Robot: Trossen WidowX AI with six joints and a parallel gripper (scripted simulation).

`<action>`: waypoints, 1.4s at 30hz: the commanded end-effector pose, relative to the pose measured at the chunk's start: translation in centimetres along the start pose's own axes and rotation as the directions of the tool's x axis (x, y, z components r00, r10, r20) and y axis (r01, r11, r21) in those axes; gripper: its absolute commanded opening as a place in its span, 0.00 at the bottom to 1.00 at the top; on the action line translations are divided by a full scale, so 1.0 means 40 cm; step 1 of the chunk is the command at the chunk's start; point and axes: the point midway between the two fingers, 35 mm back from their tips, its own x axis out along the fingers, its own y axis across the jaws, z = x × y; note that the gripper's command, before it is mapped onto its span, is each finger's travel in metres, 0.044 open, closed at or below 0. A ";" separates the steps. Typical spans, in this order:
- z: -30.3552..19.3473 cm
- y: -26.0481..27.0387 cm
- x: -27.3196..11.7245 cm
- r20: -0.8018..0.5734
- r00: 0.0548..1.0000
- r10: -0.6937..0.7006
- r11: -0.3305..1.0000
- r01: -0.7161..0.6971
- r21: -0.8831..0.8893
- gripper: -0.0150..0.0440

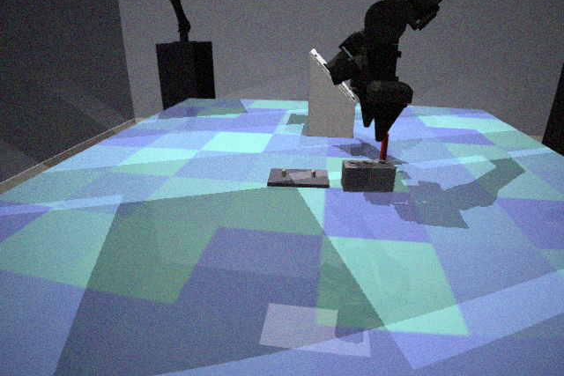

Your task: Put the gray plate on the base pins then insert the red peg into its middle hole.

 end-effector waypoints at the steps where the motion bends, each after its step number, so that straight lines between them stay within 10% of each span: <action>1: -0.014 -0.027 0.078 -0.014 1.000 -0.027 1.000 0.027 0.006 1.00; 42: -0.012 -0.026 0.238 -0.016 1.000 -0.027 1.000 0.027 0.006 1.00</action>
